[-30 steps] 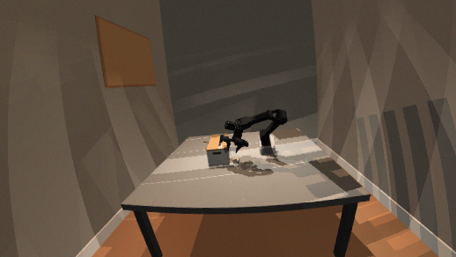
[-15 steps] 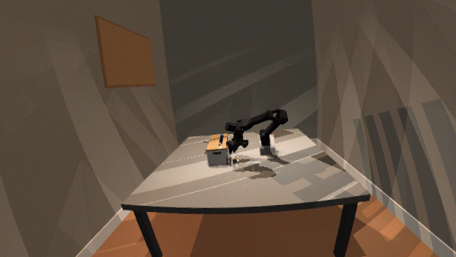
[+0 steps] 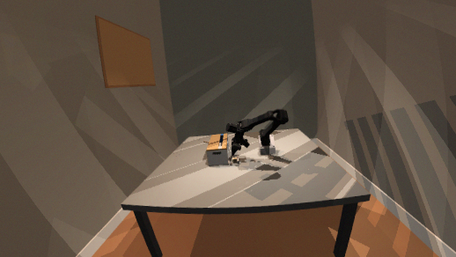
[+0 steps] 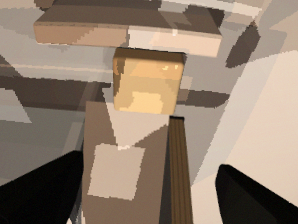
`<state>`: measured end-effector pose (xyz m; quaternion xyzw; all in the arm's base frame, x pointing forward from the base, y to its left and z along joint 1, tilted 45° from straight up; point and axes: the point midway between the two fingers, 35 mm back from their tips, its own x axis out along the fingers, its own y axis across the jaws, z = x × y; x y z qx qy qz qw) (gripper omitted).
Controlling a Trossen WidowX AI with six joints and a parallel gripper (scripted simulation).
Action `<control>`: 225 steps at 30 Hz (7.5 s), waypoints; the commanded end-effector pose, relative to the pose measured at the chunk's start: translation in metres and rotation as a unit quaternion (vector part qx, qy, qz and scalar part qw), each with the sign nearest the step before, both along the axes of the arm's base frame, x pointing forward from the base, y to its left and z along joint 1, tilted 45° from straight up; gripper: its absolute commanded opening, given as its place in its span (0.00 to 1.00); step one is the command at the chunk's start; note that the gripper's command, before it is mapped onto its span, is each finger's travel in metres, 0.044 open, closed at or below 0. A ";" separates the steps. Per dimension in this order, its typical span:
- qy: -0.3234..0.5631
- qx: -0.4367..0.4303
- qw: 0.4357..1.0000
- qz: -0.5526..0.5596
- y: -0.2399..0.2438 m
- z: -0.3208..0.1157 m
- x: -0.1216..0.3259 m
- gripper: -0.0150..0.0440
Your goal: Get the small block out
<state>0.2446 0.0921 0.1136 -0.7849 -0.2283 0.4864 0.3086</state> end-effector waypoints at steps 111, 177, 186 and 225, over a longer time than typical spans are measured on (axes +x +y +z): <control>0.478 0.285 0.715 -0.422 -0.028 0.006 -0.005 0.25; 0.600 0.310 -0.533 -0.511 -0.063 0.035 -0.018 0.25; 0.528 0.254 -0.679 -0.442 -0.068 0.040 -0.019 0.25; 0.191 -0.001 -0.972 -0.134 -0.084 0.060 -0.022 0.25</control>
